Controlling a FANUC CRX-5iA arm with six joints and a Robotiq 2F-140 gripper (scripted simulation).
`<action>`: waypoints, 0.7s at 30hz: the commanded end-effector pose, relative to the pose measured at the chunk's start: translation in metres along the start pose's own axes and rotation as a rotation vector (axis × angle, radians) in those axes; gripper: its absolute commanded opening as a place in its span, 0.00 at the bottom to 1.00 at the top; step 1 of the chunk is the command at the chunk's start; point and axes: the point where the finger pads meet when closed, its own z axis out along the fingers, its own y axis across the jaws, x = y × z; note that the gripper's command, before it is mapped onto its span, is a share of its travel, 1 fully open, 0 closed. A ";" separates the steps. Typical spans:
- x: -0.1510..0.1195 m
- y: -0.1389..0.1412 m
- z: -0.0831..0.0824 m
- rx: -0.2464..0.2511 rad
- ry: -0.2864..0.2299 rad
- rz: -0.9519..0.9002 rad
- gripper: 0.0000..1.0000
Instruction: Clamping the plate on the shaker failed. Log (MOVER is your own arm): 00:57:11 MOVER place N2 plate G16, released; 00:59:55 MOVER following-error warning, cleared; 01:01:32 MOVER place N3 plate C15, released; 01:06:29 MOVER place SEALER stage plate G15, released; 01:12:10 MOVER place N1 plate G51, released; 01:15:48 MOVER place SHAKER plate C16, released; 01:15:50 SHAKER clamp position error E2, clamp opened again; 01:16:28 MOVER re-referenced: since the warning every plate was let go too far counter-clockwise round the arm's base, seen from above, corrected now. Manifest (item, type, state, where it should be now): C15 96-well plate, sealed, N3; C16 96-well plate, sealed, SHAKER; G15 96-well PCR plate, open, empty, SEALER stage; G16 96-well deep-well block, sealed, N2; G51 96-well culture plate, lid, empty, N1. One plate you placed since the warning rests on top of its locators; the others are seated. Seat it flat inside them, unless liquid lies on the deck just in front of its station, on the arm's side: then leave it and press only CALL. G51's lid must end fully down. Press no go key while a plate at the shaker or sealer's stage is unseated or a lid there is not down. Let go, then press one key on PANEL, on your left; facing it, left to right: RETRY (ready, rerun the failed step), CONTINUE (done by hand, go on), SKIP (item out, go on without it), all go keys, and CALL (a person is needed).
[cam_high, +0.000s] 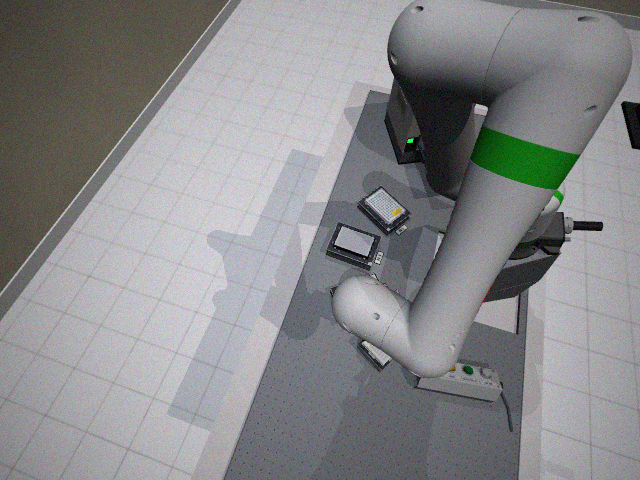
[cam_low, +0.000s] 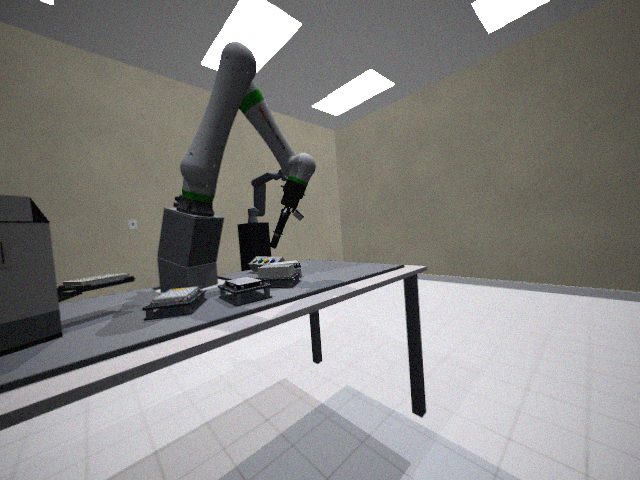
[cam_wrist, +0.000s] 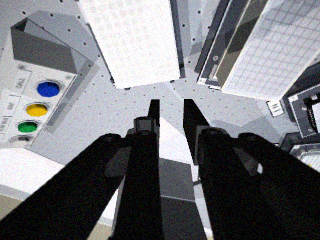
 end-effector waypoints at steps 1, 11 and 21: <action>-0.011 0.020 0.005 0.040 0.002 0.082 0.10; -0.034 0.057 0.015 0.116 0.002 0.245 0.10; -0.056 0.094 0.026 0.192 0.002 0.408 0.10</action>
